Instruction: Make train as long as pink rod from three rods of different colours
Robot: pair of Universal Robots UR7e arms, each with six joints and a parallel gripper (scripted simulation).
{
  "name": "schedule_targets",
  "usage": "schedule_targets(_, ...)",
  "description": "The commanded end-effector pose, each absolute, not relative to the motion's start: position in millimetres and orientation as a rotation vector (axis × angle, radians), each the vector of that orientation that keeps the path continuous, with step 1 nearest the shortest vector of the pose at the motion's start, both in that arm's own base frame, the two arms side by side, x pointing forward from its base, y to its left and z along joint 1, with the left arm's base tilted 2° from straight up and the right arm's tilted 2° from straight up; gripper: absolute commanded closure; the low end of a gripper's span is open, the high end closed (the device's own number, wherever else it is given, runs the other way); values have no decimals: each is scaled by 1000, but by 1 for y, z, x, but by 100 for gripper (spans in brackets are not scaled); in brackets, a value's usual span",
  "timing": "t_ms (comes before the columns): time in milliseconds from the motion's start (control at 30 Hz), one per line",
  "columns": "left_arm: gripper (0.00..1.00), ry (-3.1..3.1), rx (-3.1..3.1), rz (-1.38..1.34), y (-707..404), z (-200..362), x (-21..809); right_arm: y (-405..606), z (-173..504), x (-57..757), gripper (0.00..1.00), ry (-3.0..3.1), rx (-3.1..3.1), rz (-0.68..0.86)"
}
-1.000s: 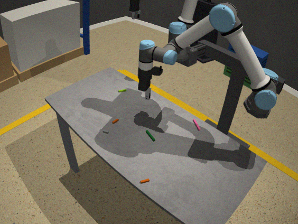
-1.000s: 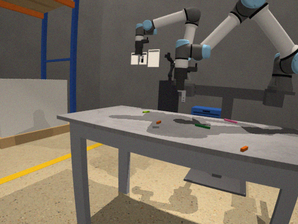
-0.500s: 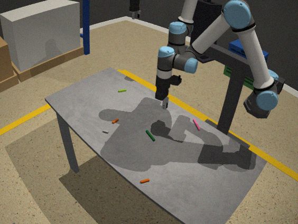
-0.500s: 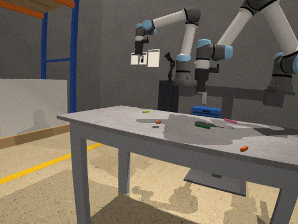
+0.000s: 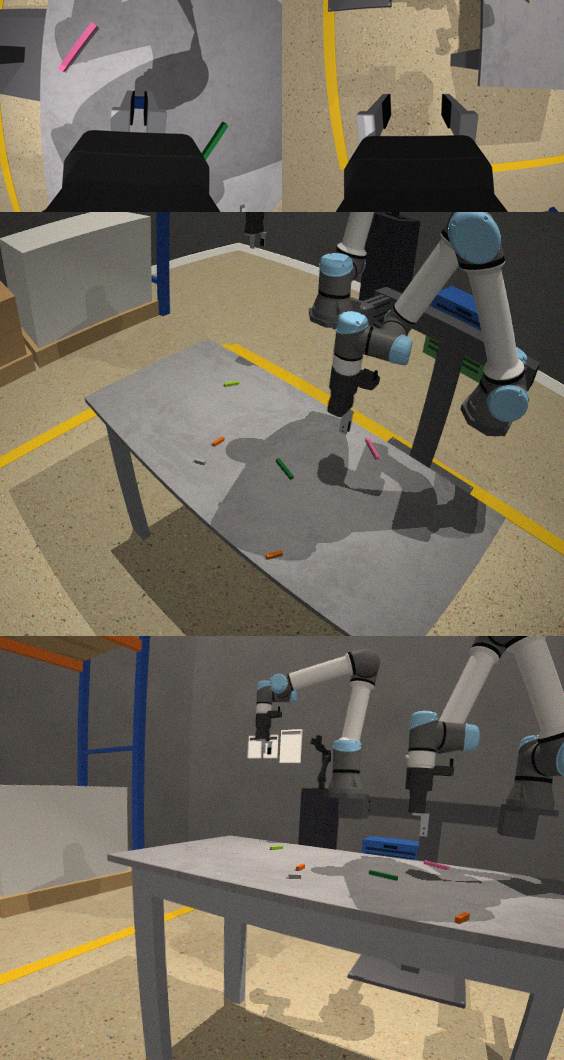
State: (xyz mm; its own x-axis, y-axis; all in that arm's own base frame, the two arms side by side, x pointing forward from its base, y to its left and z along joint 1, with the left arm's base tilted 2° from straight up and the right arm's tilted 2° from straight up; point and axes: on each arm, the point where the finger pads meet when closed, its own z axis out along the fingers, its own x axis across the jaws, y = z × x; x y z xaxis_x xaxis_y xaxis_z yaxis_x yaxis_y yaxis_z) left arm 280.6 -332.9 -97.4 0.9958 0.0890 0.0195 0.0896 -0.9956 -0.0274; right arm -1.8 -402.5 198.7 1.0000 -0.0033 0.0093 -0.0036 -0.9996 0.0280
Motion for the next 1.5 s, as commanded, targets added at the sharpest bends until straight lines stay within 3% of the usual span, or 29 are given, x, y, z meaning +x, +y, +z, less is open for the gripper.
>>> schedule_targets(0, 76, -120, -3114, -30, -320, -96, 278, -403, 199, -2, 0, -5, 3111, 15)
schedule_targets(900, 76, -106, -3114, -30, -310, -98, 277, -403, 199, -2, 0, -5, 3111, 15)
schedule_targets(1467, 76, -105, -3115, -30, -308, -149, 278, -403, 199, -2, 0, -5, 3111, 15)
